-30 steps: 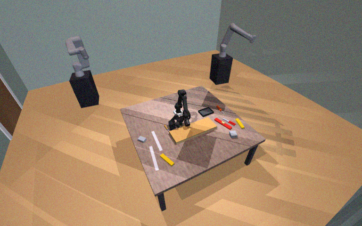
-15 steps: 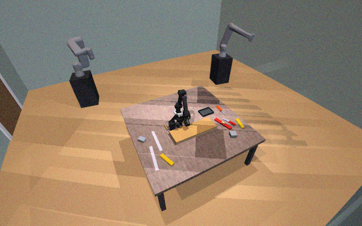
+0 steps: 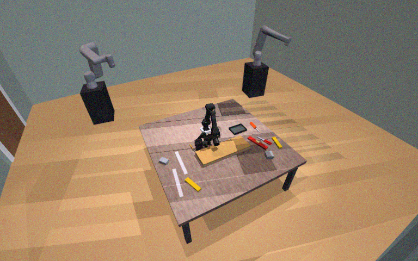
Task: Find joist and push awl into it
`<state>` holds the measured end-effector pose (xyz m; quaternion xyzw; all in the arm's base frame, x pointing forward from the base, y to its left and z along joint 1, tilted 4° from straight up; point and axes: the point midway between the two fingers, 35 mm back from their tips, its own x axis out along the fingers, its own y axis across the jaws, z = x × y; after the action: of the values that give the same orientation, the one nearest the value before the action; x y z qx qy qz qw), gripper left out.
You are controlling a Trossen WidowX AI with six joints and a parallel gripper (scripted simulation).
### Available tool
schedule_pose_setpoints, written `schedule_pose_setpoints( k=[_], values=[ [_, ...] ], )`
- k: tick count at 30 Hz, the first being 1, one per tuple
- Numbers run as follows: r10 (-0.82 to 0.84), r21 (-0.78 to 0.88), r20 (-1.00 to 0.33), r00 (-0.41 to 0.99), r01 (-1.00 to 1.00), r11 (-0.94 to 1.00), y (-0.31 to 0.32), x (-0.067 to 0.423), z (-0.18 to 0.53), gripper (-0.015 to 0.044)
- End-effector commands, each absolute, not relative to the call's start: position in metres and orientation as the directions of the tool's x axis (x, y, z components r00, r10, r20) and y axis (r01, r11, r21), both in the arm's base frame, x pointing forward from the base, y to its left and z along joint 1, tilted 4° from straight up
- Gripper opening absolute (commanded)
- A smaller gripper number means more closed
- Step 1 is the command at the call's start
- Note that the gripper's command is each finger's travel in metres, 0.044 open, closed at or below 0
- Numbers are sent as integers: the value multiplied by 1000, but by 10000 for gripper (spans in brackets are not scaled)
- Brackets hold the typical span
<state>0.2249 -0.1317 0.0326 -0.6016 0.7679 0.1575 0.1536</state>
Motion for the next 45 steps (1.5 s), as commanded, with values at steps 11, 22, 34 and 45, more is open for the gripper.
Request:
schedule_pose_setpoints(
  k=[11,22,34,45],
  values=[
    [-876,57,-425,-228,-973,226,-132,225,33,407],
    [-876,57,-425,-228,-973,226,-132,225,33,440],
    [-875,57,-427,-227,-973,225,-122,228,37,440],
    [-875,57,-427,-228,-973,225,-107,231,44,440]
  ],
)
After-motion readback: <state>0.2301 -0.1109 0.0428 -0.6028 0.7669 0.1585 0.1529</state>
